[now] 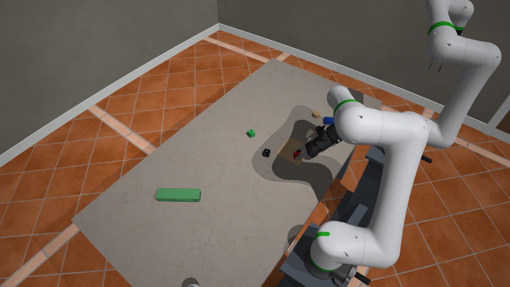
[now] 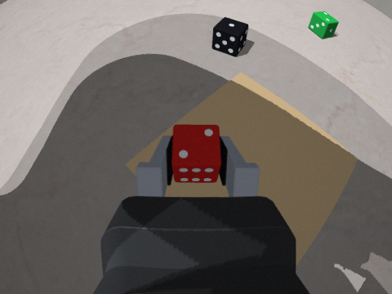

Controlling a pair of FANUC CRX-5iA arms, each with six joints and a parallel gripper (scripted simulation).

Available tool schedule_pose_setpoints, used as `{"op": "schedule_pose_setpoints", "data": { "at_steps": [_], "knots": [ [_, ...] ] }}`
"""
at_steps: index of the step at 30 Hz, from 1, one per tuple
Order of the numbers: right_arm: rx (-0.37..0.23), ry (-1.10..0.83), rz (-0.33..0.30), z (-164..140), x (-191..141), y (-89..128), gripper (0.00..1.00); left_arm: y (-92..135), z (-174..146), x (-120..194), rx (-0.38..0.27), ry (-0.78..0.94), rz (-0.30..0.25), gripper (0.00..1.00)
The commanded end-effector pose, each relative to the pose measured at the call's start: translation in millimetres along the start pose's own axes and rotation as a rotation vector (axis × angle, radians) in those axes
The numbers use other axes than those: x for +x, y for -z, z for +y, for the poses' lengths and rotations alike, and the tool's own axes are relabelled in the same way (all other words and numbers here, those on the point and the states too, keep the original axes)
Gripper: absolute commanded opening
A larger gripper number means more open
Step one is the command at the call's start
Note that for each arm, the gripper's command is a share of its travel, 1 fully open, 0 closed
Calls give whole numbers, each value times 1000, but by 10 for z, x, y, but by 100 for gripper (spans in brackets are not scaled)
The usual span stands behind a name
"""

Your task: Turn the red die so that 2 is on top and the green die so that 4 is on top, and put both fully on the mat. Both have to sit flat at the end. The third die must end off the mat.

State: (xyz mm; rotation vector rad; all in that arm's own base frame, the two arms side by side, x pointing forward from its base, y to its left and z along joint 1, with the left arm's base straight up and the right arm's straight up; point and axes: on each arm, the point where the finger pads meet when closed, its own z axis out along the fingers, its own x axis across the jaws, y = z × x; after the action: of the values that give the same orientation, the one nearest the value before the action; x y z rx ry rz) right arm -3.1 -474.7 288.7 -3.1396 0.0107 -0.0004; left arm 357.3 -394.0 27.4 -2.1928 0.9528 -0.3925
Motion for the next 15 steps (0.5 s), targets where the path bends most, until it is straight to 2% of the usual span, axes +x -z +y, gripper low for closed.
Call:
{"op": "schedule_pose_setpoints", "data": {
  "at_steps": [1,2,6,7,9,10,12,13,15],
  "knots": [
    [-2,0,0,3,-2,9,100,8,-5,5,-1,2,1,63],
    [-2,0,0,3,-2,9,100,8,-5,5,-1,2,1,69],
    [-2,0,0,3,-2,9,100,8,-5,5,-1,2,1,69],
    [-2,0,0,3,-2,9,100,8,-5,5,-1,2,1,75],
    [-2,0,0,3,-2,9,100,8,-5,5,-1,2,1,75],
    [-2,0,0,3,-2,9,100,8,-5,5,-1,2,1,81],
    [-2,0,0,3,-2,9,100,8,-5,5,-1,2,1,81],
    [-2,0,0,3,-2,9,100,8,-5,5,-1,2,1,87],
    [-2,0,0,3,-2,9,100,8,-5,5,-1,2,1,87]
  ]
}}
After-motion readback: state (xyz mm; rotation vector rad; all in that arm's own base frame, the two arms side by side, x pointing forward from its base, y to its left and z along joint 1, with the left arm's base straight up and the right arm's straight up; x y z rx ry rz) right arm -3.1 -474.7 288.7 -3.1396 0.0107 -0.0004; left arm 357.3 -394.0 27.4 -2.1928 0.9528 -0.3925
